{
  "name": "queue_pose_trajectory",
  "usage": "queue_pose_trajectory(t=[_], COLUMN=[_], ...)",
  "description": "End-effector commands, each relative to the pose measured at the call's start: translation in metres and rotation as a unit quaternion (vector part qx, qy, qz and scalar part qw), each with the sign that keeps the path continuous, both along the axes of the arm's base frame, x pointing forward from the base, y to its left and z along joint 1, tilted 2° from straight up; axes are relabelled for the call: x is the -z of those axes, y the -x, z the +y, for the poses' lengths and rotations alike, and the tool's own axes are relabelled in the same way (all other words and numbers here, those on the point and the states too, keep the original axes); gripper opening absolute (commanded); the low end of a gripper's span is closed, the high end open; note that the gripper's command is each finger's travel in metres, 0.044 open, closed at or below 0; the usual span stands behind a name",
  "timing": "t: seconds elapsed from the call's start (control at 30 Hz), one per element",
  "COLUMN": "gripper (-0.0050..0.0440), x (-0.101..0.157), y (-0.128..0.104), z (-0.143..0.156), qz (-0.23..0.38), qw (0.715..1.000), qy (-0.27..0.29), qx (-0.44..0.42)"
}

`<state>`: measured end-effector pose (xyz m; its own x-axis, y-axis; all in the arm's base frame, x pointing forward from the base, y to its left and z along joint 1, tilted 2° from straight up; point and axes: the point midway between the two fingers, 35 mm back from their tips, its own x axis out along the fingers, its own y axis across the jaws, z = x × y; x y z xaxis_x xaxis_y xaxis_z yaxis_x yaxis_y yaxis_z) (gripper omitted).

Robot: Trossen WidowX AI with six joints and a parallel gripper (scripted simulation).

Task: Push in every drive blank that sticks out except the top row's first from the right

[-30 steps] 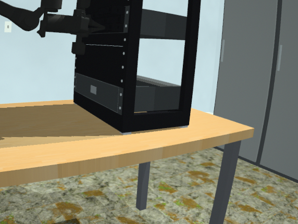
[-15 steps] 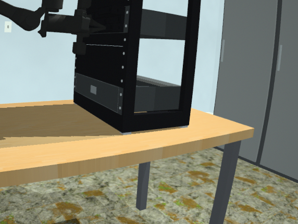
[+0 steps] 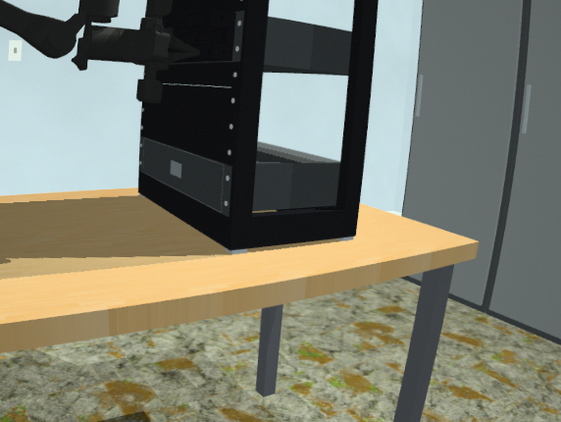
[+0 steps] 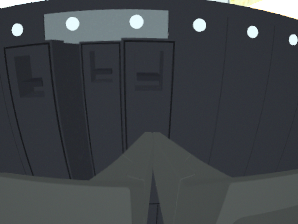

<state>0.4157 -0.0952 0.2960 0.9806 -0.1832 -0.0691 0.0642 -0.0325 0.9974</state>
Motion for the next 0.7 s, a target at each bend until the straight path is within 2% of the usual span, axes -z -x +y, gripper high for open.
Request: queue_pose_trajectory(t=[0.0, 0.3, 0.67], gripper=[0.0000, 0.0000, 0.0000], x=[-0.0129, -0.0148, -0.0148], y=[-0.0012, -0.0109, -0.0111], z=[-0.0005, -0.0024, -0.0024], qz=[-0.015, -0.015, -0.015], qw=[1.000, 1.000, 1.000], qy=[0.005, 0.005, 0.005], qx=[0.001, 0.001, 0.001])
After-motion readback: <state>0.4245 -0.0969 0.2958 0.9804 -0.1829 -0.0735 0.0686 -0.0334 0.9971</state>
